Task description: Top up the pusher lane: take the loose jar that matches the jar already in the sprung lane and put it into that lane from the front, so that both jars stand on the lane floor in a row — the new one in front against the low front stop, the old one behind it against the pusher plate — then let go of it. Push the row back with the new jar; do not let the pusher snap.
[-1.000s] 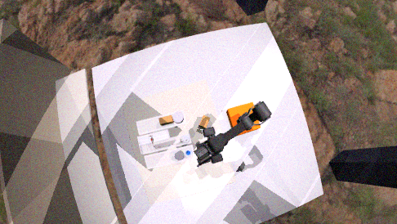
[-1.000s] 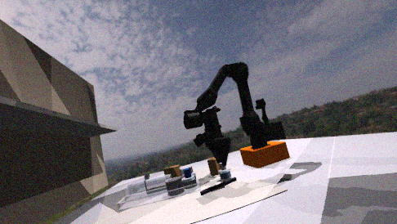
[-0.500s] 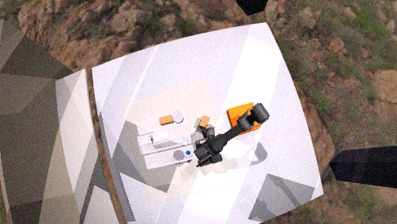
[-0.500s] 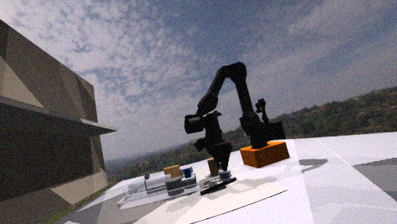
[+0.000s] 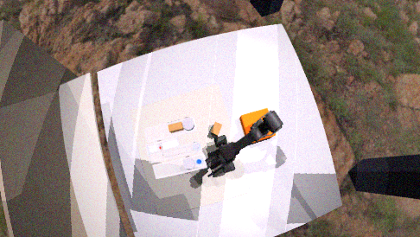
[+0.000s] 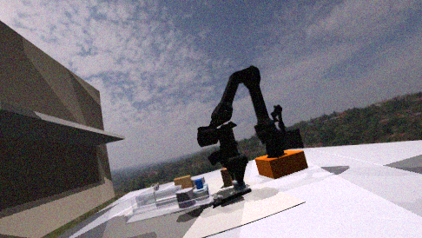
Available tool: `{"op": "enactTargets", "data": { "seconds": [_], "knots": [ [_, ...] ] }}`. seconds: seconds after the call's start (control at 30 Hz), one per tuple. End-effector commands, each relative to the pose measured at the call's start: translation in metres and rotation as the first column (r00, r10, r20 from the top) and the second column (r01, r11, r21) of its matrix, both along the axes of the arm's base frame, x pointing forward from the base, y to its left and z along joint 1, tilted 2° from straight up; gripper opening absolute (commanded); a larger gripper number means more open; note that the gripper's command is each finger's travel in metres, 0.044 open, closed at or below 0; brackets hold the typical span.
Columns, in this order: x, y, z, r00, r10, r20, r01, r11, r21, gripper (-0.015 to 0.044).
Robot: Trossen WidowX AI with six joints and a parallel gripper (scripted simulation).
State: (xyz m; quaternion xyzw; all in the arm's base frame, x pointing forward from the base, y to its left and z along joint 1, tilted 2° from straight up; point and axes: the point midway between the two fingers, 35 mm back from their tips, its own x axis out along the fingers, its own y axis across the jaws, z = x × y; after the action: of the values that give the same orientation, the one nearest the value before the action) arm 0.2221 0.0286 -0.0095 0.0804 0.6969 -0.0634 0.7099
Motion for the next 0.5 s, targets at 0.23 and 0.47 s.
{"op": "enactTargets", "data": {
  "seconds": [0.23, 0.47],
  "knots": [
    [-0.0036, 0.0007, -0.0034, 1.0, 0.003, -0.014, -0.003, 1.0, 0.005, 0.0157],
    [-0.0023, 0.0003, 0.0061, 1.0, 0.003, -0.014, -0.003, 1.0, 0.005, 0.0033]
  ]
}}
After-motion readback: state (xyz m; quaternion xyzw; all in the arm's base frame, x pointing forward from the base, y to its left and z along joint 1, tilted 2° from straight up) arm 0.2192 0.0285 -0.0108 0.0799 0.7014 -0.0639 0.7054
